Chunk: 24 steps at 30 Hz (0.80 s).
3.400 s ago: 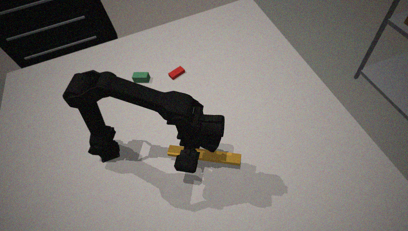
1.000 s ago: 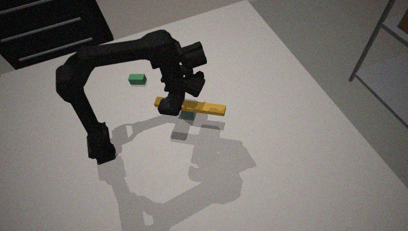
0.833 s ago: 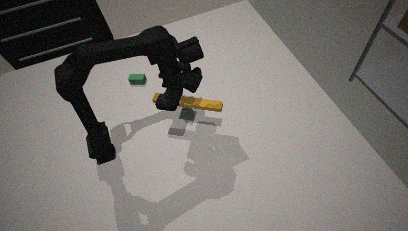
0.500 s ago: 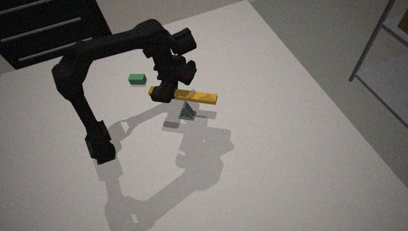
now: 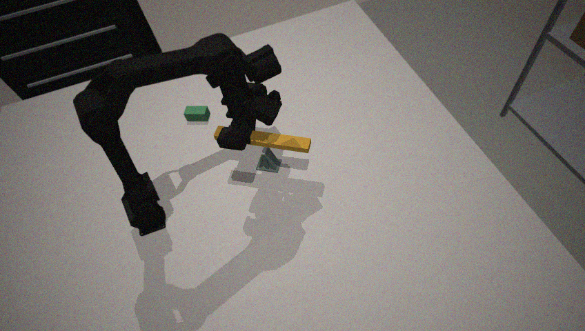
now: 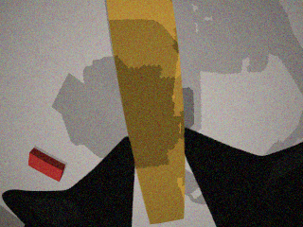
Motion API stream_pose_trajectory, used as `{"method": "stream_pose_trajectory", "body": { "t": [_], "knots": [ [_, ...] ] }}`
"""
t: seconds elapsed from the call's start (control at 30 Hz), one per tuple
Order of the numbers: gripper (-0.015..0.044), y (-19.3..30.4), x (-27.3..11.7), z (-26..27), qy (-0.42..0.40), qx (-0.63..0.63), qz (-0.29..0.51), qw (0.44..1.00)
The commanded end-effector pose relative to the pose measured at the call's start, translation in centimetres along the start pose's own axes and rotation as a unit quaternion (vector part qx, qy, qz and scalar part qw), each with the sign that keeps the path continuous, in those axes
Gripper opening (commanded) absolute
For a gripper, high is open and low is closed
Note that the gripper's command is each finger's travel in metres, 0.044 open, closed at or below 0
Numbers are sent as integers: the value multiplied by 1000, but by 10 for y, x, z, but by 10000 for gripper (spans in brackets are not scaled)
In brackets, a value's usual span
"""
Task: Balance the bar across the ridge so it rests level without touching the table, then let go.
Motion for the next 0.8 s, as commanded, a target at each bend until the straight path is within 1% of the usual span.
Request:
{"method": "stream_pose_trajectory", "body": {
  "t": [0.0,0.4,0.77],
  "knots": [
    [0,0,7,0,-2,1,1,1000],
    [0,0,26,-1,-2,1,1,1000],
    [0,0,27,-1,-2,1,1,1000]
  ]
}}
Point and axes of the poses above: the point midway between the two fingers, 35 mm back from their tips, its own x axis out along the fingers, its own z axis across the jaws, y = z × x, the point moved 4 cm from there along -x, back along the fingers, and after that the axes turned 7 degrees about x, right-handed, at the moved point
